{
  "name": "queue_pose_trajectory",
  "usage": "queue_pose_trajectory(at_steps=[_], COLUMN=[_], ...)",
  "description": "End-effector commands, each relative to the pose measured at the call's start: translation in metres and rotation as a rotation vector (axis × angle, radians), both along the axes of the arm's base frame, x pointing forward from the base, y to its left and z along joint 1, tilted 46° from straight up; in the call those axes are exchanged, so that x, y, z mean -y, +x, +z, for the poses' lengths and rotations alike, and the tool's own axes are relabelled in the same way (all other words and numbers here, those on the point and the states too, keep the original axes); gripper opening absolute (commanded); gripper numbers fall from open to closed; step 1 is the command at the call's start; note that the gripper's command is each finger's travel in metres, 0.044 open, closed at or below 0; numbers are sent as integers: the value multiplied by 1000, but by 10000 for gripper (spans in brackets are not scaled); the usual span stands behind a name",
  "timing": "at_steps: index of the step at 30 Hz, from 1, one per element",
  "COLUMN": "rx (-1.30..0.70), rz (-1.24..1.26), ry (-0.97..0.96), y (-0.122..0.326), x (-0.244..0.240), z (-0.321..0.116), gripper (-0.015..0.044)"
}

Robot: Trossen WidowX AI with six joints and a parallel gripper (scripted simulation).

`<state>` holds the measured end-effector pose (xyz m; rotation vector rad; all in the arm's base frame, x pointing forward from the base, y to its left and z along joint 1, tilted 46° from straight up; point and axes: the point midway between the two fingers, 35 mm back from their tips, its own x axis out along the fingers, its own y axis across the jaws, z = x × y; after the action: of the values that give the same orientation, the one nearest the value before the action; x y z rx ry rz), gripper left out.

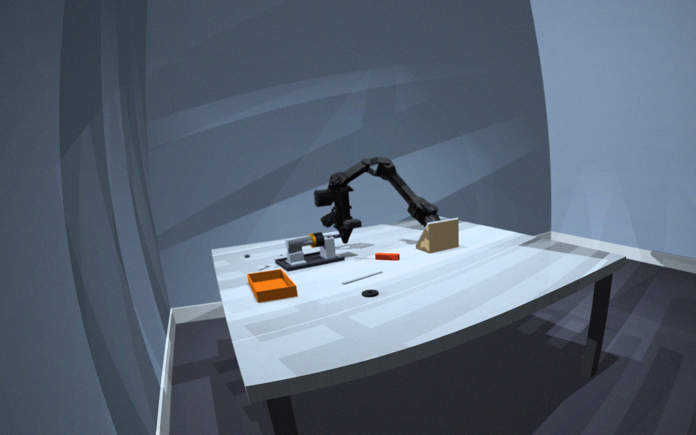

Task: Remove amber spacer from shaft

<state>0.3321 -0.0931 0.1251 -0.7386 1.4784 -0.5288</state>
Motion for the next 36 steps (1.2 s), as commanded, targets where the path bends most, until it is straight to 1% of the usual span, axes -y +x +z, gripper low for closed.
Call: queue_pose_trajectory(at_steps=[1,36], rx=[-3,-3], rz=[1,1], ry=[-2,-2], y=[-1,-6], x=[0,1], z=[0,0], gripper=[0,0])
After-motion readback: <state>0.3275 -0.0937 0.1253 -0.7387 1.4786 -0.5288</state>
